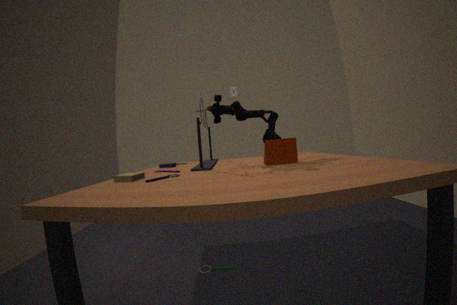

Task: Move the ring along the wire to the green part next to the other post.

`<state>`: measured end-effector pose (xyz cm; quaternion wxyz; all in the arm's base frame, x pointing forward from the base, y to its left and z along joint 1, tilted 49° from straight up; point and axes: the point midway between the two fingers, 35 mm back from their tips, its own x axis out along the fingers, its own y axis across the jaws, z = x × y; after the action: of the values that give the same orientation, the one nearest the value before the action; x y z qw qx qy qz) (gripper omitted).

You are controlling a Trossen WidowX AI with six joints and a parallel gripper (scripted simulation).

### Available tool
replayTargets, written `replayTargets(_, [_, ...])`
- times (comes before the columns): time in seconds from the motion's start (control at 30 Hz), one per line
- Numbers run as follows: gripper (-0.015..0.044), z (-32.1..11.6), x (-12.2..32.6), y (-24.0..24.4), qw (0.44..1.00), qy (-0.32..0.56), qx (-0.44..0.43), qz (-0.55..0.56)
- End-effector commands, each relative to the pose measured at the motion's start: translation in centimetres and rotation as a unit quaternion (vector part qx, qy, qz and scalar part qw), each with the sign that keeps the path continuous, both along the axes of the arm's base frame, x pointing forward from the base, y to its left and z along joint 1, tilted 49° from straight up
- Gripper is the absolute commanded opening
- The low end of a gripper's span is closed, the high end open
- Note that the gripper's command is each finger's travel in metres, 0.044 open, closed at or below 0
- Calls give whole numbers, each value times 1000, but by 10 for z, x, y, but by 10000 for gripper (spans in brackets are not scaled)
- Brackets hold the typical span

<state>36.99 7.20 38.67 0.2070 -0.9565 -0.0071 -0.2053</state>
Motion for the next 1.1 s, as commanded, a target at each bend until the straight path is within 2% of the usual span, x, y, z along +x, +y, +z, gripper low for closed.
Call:
replayTargets(0.0, [-150, 2, 0, 3, 1000, -1, -31, 4])
replayTargets(0.57, [-150, 2, -1, 0, 996, -1, -90, 4])
replayTargets(1.07, [-150, -9, -8, -25, 999, -31, -31, -10])
